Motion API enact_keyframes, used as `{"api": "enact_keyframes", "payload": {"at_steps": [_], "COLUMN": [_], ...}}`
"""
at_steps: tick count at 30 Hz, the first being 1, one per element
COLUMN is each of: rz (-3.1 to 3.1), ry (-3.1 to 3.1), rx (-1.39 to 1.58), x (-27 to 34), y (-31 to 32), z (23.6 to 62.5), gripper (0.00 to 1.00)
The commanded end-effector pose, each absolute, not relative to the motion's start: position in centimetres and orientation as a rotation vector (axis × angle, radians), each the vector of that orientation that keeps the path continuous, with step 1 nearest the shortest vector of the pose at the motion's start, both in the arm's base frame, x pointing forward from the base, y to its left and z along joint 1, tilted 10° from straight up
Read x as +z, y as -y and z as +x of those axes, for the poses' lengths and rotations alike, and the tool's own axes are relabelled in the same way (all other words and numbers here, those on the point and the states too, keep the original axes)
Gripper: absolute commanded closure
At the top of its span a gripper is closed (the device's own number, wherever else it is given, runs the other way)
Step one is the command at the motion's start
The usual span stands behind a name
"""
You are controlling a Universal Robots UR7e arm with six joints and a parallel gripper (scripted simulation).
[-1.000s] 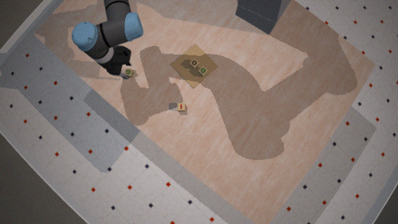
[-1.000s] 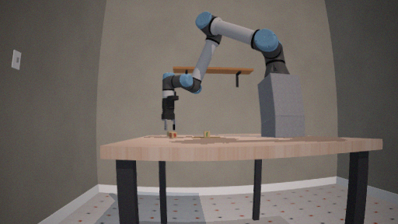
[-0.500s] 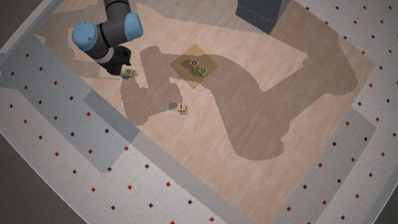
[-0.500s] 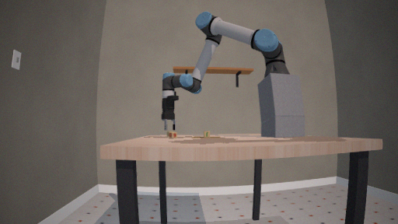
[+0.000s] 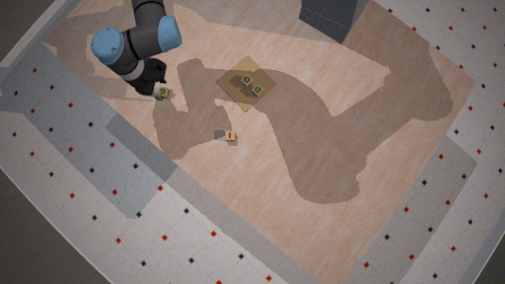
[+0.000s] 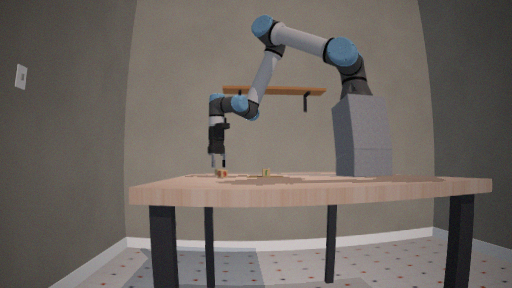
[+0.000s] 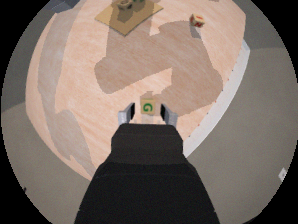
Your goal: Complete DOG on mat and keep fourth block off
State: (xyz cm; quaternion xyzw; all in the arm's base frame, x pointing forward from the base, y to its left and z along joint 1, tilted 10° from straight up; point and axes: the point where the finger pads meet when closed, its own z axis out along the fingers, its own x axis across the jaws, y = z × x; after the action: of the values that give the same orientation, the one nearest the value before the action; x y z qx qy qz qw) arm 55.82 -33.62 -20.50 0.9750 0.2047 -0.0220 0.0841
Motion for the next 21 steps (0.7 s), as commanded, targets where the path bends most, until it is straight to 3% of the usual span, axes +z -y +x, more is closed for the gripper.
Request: {"api": "enact_keyframes", "payload": {"at_steps": [1,21], "rz": [2.908,2.908], "ry": [-0.611,-0.611], "rx": [-0.064,-0.064], "x": [-20.5,-23.7], "y": [33.7,34.2], "z": [55.9,55.9], "gripper": [0.0,0.0]}}
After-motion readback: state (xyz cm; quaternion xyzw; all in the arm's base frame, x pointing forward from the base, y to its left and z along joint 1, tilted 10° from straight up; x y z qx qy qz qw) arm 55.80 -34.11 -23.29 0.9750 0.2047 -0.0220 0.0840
